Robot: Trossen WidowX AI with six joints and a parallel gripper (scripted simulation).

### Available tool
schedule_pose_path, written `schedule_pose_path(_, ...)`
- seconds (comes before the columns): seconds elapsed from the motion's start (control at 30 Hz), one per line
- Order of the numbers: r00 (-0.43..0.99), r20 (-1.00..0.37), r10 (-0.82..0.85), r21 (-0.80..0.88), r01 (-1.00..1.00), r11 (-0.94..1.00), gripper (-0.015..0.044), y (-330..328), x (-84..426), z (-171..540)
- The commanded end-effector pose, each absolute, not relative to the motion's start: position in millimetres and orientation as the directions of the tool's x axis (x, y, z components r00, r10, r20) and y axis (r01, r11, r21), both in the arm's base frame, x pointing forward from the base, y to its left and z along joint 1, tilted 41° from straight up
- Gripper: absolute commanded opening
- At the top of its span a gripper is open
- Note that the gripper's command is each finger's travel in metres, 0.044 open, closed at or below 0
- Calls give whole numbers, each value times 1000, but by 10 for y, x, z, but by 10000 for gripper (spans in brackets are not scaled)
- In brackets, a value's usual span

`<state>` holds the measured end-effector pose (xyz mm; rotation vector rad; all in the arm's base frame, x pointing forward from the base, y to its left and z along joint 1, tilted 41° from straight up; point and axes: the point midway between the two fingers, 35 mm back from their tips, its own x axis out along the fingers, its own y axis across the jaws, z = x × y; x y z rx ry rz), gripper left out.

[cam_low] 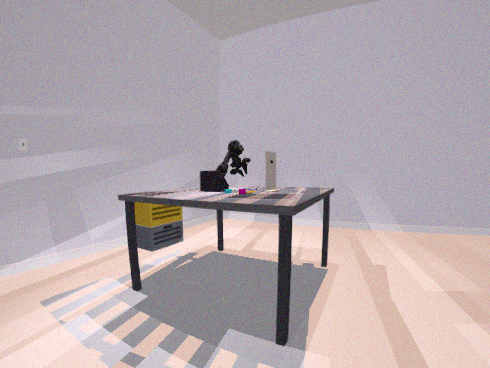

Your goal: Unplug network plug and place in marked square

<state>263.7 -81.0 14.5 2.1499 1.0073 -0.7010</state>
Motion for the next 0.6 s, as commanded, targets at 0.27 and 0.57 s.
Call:
schedule_pose_path(0.27, 565, -693, 447, 341, 804, -486, 156, -1096, 2678, 418)
schedule_pose_path(0.57, 565, -692, 449, 343, 804, -485, 156, -1277, 2667, 645)
